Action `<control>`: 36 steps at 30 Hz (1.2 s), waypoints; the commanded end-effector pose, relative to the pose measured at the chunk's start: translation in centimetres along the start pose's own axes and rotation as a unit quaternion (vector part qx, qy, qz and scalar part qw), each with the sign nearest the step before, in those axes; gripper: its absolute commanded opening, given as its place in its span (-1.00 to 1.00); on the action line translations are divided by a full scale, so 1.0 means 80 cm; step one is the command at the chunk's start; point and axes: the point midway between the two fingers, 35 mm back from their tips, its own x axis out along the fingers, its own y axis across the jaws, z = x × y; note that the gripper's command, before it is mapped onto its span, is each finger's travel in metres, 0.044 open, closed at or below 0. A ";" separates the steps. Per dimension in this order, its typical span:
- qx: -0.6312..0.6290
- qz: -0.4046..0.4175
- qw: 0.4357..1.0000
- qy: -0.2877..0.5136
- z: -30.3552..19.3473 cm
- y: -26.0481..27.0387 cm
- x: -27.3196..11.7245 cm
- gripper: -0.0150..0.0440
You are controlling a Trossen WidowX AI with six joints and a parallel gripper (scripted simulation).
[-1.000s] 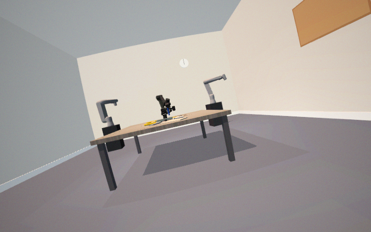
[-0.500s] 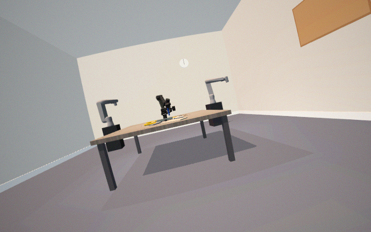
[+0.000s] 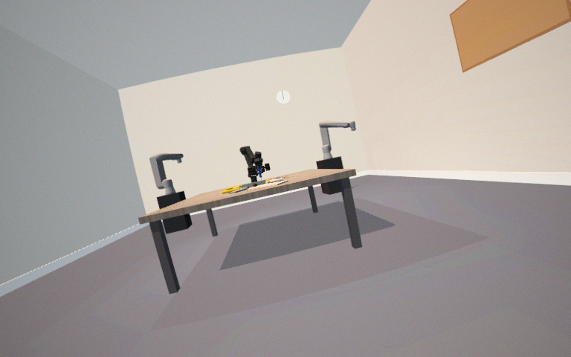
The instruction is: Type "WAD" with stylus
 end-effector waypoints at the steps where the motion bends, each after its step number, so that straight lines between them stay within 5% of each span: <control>1: 0.001 -0.002 1.000 0.003 -0.004 -0.001 0.001 -0.22; 36: 0.001 -0.002 1.000 0.003 -0.013 -0.001 0.006 -0.22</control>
